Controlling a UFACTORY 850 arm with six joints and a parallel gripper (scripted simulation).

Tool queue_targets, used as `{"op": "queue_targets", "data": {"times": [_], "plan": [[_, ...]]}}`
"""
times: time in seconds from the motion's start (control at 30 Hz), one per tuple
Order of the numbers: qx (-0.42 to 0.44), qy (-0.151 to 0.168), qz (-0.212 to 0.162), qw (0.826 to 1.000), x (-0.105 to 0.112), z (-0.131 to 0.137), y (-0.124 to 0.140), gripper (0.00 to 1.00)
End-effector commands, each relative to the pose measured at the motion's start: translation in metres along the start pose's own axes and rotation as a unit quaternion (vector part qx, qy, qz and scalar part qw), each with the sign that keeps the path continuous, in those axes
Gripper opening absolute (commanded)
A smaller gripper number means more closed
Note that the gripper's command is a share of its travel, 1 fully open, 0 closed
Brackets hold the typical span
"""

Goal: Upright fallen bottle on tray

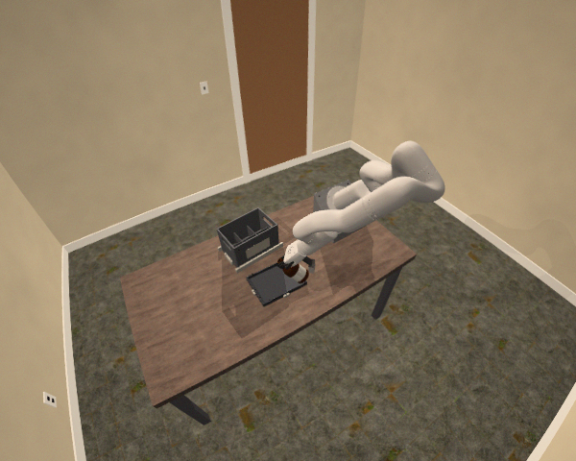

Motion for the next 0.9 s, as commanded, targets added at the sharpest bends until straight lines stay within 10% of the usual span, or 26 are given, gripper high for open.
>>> {"op": "queue_targets", "data": {"times": [0.0, 0.87], "plan": [[0.0, 0.008, -0.014, 1.0, 0.0002, -0.0005, -0.0007, 0.0], [0.0, 0.015, -0.02, 1.0, -0.0002, 0.002, -0.0035, 0.0]]}}
Point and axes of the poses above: the point where the finger pads meet when closed, its own x axis back along the fingers, its own z axis across the jaws, y = z × x, the point moved 3 cm from there along x, back along the fingers, and after that the axes turned 6 degrees about -x, right-handed, at the moved point
